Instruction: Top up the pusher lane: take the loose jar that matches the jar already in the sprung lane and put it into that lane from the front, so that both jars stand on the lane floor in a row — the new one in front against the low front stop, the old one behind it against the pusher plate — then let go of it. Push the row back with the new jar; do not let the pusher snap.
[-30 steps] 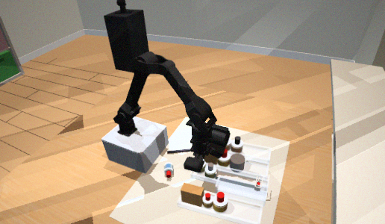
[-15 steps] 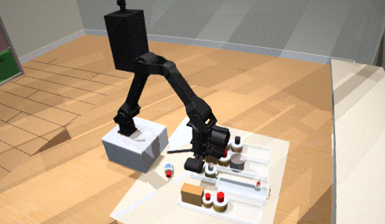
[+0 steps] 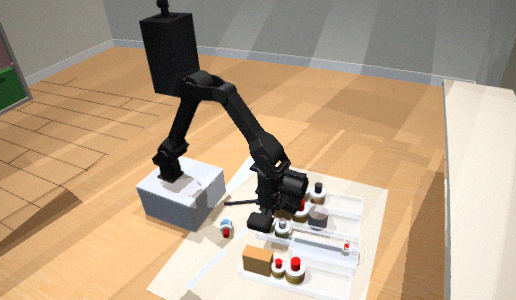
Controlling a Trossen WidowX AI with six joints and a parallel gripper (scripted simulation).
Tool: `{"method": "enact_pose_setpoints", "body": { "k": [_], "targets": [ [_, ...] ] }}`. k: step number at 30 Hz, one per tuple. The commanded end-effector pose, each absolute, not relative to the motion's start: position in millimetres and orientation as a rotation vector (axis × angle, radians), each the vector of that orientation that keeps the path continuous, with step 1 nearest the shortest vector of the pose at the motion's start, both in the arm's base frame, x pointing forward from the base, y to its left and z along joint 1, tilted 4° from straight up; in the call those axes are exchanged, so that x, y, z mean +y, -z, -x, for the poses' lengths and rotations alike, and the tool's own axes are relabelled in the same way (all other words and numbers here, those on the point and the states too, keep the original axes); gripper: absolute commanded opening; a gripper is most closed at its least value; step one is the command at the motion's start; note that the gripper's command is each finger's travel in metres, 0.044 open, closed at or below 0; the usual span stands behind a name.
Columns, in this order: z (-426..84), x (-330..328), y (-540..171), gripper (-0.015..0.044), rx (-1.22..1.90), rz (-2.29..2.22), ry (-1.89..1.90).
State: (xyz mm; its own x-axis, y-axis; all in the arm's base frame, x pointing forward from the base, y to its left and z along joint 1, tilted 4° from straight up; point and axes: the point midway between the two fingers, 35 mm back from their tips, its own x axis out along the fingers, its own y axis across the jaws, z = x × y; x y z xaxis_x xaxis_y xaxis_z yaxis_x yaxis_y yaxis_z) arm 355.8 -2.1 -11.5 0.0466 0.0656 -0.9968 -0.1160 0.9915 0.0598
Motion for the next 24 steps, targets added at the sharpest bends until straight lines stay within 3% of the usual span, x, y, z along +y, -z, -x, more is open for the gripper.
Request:
{"method": "enact_pose_setpoints", "body": {
  "k": [1, 24],
  "targets": [
    [-362.3, -1.0, 11.3, 0.0000, 1.492, 0.040, -0.138],
    [-361.8, -0.7, 18.2, 0.0000, 1.493, 0.040, -0.138]
  ]
}}
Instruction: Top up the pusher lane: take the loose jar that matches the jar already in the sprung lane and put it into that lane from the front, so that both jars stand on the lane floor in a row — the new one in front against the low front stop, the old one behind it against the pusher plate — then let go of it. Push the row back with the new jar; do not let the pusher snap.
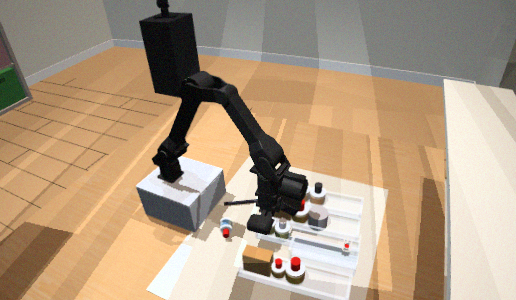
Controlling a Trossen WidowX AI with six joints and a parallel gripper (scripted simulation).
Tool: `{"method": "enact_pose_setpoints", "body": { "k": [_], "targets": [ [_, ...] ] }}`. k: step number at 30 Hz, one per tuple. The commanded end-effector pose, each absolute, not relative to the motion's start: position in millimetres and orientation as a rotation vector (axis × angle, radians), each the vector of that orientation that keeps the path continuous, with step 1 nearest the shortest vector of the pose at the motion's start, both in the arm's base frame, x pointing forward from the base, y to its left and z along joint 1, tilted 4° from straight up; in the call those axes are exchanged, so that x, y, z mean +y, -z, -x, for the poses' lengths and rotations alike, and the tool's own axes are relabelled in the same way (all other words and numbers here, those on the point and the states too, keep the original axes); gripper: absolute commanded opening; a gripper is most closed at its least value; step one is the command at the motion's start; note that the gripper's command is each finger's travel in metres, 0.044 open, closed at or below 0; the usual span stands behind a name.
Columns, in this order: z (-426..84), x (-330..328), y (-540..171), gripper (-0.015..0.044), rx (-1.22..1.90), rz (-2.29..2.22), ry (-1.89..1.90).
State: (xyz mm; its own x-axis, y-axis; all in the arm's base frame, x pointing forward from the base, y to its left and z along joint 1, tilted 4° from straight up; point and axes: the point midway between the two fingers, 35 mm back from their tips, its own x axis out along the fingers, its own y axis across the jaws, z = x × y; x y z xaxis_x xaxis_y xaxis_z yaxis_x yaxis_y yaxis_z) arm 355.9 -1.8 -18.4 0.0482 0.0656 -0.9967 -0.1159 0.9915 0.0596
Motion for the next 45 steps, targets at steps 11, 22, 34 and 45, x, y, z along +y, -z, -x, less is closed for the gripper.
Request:
{"method": "enact_pose_setpoints", "body": {
  "k": [11, 22, 34, 45],
  "targets": [
    [-361.2, -0.5, 21.4, 0.0000, 1.493, 0.040, -0.138],
    [-360.6, -0.4, 24.6, 0.0000, 1.493, 0.040, -0.138],
    [-358.6, -0.5, 26.7, 0.0000, 1.493, 0.040, -0.138],
    [-356.7, -0.7, 26.9, 0.0000, 1.493, 0.040, -0.138]
  ]
}}
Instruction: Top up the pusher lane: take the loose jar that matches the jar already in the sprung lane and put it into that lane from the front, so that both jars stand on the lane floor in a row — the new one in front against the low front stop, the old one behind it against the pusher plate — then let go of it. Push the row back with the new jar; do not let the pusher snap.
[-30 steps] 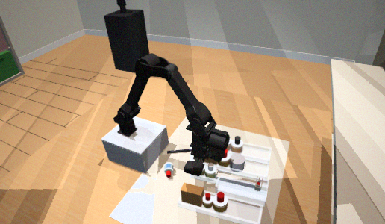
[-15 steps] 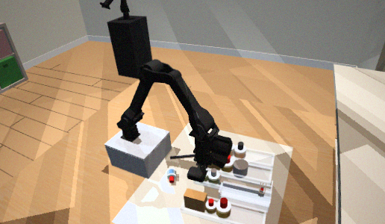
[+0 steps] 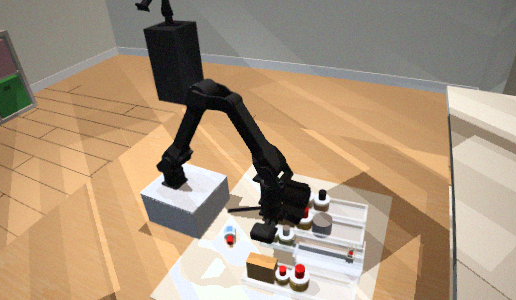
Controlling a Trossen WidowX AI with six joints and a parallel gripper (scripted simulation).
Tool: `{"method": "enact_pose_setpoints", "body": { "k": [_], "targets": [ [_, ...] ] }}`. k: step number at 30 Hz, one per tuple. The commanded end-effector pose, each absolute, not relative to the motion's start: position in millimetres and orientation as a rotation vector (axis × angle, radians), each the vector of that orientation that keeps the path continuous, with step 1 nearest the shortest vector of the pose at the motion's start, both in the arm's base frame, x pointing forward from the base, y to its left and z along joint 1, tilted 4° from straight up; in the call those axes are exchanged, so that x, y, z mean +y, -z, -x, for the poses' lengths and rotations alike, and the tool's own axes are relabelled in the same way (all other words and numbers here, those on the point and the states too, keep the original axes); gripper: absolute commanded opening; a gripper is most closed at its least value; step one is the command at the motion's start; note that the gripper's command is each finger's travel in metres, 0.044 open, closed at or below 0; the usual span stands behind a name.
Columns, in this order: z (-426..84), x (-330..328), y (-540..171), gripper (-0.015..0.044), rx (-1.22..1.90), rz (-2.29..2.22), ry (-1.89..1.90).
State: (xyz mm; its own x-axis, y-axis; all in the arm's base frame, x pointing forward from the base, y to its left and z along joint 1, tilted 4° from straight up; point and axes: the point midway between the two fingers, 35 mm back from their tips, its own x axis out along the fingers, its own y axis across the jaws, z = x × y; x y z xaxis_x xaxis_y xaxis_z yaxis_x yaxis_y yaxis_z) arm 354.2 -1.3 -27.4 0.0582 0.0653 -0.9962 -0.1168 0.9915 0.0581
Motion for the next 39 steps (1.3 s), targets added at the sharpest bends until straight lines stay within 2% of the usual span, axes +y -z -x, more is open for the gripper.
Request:
{"method": "enact_pose_setpoints", "body": {
  "k": [1, 39],
  "targets": [
    [-356.6, -0.7, 26.9, 0.0000, 1.493, 0.040, -0.138],
    [-347.7, -1.8, 28.2, 0.0000, 1.494, 0.040, -0.138]
  ]
}}
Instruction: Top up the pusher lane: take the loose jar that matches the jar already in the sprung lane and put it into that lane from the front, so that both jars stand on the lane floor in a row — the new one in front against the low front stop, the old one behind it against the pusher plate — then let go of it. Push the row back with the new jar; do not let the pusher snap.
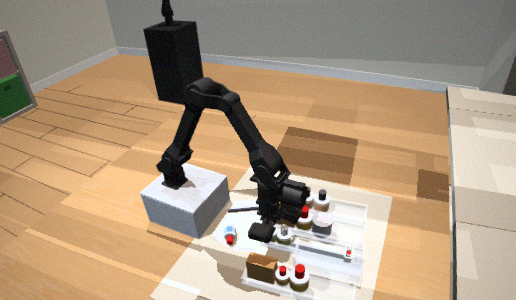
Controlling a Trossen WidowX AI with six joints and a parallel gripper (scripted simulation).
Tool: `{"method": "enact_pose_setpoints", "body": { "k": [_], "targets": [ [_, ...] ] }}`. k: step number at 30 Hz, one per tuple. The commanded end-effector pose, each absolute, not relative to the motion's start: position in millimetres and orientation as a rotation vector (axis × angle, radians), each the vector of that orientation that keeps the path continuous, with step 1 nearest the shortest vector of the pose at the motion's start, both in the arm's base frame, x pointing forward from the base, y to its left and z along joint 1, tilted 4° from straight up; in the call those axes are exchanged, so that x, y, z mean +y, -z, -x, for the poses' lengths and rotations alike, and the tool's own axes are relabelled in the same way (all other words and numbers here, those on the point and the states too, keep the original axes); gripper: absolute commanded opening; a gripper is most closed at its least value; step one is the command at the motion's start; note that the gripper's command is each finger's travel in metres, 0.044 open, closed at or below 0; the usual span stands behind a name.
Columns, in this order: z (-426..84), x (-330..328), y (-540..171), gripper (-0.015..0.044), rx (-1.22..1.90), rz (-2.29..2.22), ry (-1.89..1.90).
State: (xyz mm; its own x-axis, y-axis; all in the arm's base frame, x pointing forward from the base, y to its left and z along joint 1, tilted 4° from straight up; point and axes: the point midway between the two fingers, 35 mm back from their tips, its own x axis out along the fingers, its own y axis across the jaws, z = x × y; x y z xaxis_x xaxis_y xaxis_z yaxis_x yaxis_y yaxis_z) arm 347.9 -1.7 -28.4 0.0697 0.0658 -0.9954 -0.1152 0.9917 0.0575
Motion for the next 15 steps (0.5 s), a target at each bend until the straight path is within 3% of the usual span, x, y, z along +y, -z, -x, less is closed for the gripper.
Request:
{"method": "enact_pose_setpoints", "body": {
  "k": [1, 3, 15],
  "targets": [
    [-347.7, -1.8, 28.2, 0.0000, 1.494, 0.040, -0.138],
    [-347.7, -1.8, 28.2, 0.0000, 1.494, 0.040, -0.138],
    [-347.8, -1.7, 28.4, 0.0310, 1.494, 0.040, -0.138]
  ]
}}
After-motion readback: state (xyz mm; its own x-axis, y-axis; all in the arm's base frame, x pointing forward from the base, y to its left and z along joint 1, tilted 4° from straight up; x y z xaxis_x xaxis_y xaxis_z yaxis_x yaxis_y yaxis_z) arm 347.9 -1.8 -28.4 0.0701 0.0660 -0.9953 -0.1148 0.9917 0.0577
